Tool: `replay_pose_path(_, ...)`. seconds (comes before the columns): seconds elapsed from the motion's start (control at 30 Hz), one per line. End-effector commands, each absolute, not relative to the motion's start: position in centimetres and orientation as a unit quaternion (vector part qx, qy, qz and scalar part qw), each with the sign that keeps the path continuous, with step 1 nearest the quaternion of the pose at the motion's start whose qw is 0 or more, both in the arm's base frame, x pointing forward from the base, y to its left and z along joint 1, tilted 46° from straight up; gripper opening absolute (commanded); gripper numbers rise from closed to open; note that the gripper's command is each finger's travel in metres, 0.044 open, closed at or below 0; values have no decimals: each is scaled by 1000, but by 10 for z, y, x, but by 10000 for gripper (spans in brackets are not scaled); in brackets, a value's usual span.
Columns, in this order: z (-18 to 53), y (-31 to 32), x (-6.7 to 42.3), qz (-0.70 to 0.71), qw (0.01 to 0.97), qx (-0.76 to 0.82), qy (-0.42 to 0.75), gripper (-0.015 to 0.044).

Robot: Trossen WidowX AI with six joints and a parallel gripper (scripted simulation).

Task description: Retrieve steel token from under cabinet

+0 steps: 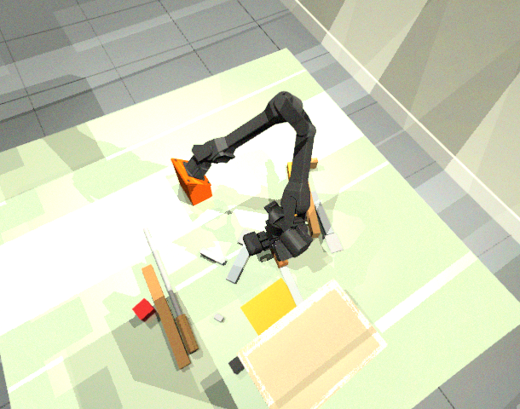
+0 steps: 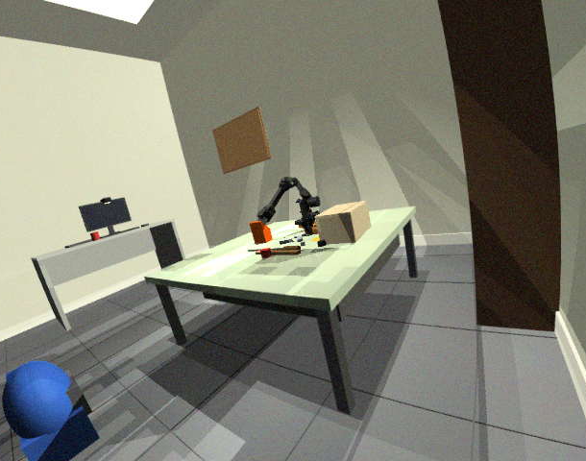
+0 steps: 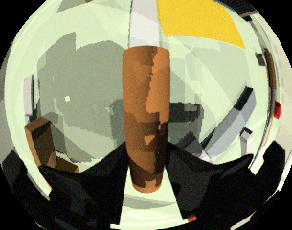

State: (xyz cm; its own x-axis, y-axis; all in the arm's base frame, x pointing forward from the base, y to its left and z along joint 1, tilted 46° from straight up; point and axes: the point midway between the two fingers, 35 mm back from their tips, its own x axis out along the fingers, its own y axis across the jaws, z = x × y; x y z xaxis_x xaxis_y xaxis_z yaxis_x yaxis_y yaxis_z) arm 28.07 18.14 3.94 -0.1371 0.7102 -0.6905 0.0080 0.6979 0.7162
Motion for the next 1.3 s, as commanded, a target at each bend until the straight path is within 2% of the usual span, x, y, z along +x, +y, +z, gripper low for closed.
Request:
replay_pose_path(0.0,39,181,274,289,603,258,697,0)
replay_pose_path(1.27,46,179,229,289,602,259,698,0)
